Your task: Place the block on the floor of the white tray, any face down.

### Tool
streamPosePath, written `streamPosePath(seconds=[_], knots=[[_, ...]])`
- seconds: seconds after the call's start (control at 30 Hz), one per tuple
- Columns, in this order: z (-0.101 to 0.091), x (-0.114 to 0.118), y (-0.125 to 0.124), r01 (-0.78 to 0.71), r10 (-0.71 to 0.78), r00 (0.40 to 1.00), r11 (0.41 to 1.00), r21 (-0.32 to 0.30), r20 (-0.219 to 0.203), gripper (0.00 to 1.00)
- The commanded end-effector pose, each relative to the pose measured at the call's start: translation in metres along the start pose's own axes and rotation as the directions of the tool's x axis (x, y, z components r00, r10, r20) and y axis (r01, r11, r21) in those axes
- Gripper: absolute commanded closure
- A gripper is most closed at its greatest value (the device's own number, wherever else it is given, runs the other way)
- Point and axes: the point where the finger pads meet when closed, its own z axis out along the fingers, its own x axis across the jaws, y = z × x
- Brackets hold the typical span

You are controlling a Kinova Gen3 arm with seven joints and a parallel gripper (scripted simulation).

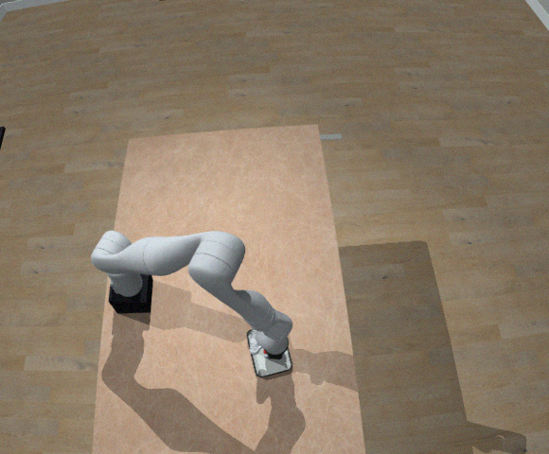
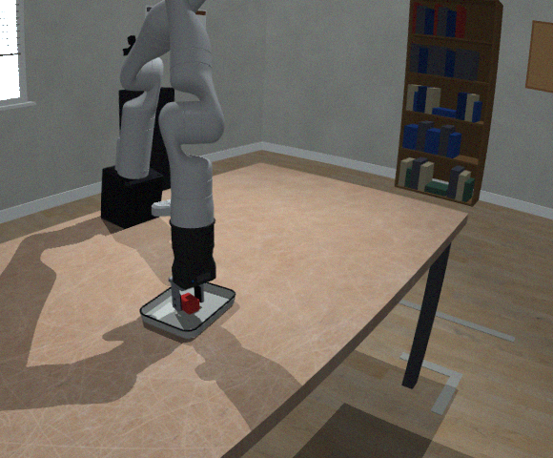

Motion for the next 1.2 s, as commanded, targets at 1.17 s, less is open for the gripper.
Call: streamPosePath(seconds=[1.17], knots=[[-0.049,0.000,0.000,0.000,0.000,1.000,1.000,-0.002,0.001,0.10]])
